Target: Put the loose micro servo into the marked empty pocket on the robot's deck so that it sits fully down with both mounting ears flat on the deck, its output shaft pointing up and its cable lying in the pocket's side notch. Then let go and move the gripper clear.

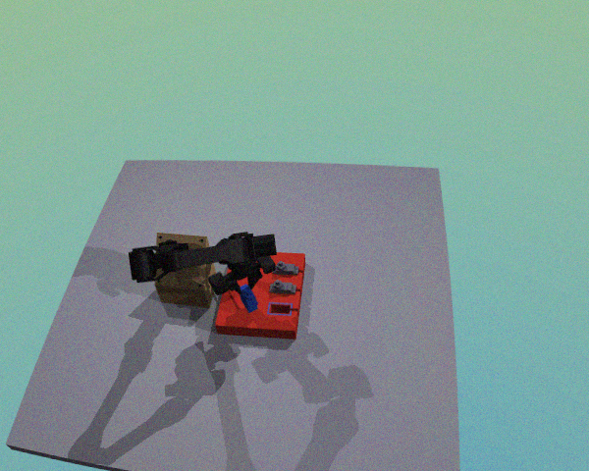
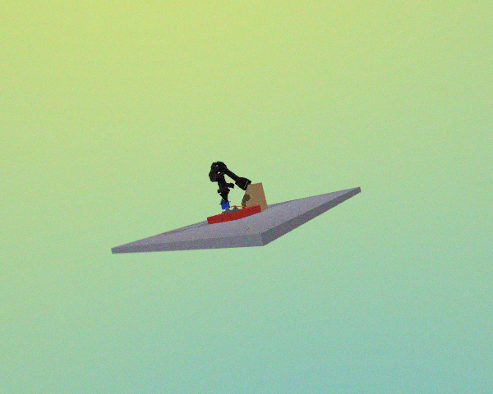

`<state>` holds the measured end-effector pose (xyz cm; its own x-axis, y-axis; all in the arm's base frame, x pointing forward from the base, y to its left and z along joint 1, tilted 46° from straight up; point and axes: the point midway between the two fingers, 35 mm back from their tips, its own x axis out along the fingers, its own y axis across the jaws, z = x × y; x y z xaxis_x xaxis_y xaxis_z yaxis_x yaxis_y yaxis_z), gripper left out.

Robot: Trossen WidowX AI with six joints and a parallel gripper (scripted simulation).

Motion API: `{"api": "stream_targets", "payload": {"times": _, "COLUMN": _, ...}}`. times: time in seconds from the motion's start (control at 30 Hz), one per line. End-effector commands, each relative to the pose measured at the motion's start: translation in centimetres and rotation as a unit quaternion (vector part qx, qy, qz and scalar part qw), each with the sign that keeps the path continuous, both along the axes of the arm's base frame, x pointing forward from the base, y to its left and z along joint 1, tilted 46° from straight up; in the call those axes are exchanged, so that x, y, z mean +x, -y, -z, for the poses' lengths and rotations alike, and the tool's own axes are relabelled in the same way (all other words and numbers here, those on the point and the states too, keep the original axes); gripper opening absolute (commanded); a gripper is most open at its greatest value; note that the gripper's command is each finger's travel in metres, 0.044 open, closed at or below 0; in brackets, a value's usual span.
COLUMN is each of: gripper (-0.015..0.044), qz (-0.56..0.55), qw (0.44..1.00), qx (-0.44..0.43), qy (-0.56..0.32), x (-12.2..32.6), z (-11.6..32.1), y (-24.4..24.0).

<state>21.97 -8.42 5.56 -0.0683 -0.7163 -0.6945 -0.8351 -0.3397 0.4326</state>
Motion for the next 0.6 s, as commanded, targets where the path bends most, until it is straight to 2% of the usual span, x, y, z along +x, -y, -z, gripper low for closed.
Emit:
{"api": "stream_targets", "payload": {"times": 0.0, "gripper": 0.0, "qz": 0.044, "qw": 0.998, "qx": -0.006, "qy": 0.053, "x": 0.2, "z": -0.34, "y": 0.04}}
{"api": "stream_targets", "payload": {"times": 0.57, "gripper": 0.0, "qz": 0.245, "qw": 0.934, "qx": -0.024, "qy": 0.26, "x": 0.2, "z": -0.35, "y": 0.05}}
